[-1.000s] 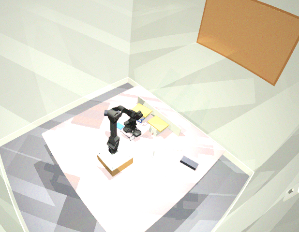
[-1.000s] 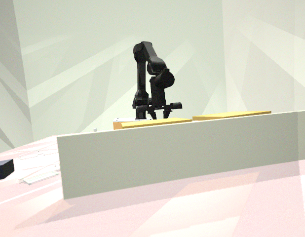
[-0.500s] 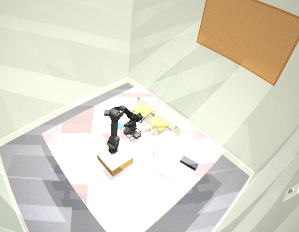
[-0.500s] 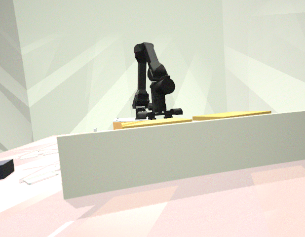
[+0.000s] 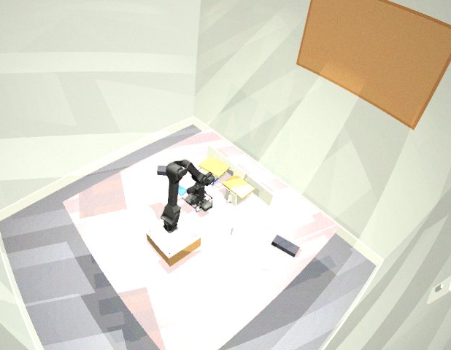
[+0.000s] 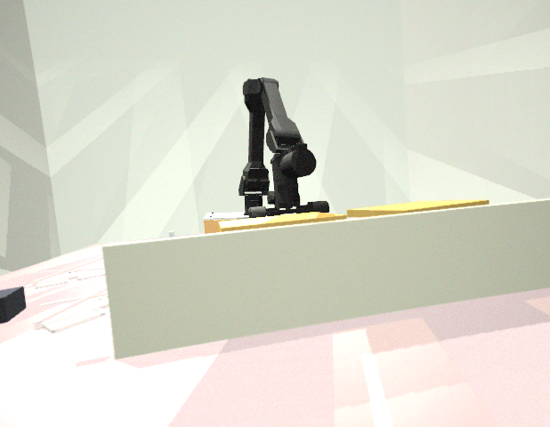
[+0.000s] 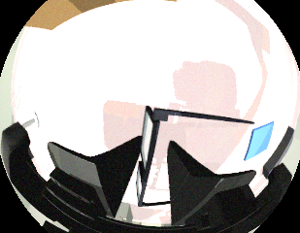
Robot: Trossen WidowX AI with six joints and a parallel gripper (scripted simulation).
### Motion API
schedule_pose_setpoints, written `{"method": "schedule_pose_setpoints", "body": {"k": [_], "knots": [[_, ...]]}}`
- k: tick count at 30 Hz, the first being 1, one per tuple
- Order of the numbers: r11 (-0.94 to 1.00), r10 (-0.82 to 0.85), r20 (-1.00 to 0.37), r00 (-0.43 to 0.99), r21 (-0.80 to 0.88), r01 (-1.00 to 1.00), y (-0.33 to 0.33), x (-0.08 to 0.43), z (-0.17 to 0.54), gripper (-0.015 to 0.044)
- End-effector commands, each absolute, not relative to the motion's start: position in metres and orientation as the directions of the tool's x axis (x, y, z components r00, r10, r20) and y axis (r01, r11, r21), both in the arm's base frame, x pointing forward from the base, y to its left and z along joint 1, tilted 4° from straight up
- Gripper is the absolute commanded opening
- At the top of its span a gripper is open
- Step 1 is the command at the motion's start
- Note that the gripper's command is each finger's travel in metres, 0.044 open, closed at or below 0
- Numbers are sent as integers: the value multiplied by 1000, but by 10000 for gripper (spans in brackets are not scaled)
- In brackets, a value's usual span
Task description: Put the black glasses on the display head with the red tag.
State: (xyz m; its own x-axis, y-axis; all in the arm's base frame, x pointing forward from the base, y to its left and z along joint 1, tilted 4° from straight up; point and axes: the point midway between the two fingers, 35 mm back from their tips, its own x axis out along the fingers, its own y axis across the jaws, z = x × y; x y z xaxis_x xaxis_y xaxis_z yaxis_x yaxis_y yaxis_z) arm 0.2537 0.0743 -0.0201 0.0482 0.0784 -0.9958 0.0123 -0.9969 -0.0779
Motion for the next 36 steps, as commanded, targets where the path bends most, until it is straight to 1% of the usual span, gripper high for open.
{"method": "schedule_pose_setpoints", "body": {"k": [1,16,24,36], "knots": [[-997,79,-996,49,-78,12,74,254,-20,100],[-997,79,-996,49,-78,12,74,254,-20,0],[-997,78,-996,49,-78,12,74,256,-8,0],[-997,74,-996,46,-74,9,68,253,72,0]]}}
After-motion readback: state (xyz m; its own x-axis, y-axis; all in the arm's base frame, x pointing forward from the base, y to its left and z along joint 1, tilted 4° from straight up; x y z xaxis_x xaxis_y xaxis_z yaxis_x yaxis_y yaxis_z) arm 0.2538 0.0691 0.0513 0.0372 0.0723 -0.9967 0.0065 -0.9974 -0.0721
